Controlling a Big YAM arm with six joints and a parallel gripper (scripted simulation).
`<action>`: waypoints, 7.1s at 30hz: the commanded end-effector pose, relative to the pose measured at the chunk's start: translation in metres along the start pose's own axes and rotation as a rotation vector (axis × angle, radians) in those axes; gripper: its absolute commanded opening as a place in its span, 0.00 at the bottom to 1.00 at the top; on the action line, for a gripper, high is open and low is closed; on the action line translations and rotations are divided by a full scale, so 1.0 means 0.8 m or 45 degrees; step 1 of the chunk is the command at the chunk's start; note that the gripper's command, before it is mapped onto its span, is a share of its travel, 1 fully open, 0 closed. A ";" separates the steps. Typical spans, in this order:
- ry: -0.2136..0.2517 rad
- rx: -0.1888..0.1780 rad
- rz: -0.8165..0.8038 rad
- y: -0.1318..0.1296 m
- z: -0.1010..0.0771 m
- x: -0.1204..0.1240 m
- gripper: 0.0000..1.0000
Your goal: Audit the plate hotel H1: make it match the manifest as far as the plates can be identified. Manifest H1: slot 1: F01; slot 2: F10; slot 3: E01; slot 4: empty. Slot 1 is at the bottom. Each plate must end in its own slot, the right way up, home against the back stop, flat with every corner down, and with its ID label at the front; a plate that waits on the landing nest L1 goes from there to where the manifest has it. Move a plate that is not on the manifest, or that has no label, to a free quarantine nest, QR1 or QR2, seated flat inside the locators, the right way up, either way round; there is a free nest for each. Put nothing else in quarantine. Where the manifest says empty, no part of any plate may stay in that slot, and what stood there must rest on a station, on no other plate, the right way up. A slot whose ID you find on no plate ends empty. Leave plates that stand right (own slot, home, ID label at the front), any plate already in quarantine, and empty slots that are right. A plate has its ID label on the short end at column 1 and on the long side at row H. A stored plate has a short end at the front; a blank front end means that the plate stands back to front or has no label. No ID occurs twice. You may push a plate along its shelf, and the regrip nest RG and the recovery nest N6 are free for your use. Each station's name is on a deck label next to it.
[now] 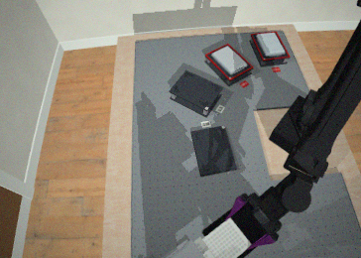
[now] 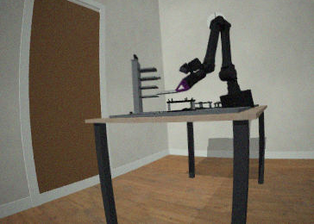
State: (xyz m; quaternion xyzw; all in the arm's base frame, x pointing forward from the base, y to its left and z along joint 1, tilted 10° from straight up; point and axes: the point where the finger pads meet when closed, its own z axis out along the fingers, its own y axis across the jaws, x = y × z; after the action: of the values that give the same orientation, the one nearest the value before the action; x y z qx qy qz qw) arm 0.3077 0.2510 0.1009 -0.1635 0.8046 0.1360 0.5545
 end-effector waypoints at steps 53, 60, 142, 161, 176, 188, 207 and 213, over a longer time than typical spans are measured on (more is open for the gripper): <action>-0.081 0.006 0.020 0.001 0.055 -0.045 0.86; -0.081 0.007 0.022 0.001 0.059 -0.045 0.86; -0.058 -0.001 0.020 0.002 0.091 -0.036 1.00; -0.036 -0.007 0.007 0.004 0.065 -0.032 1.00; -0.073 -0.014 0.036 0.006 0.038 -0.025 1.00; -0.071 -0.014 0.037 0.006 0.020 -0.014 1.00; -0.067 -0.014 0.039 0.005 -0.010 0.005 1.00; -0.034 -0.008 0.024 0.004 -0.013 0.025 0.00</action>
State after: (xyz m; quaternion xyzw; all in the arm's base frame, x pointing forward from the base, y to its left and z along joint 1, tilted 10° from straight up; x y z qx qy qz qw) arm 0.2955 0.2430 0.0869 -0.1583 0.8018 0.1350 0.5602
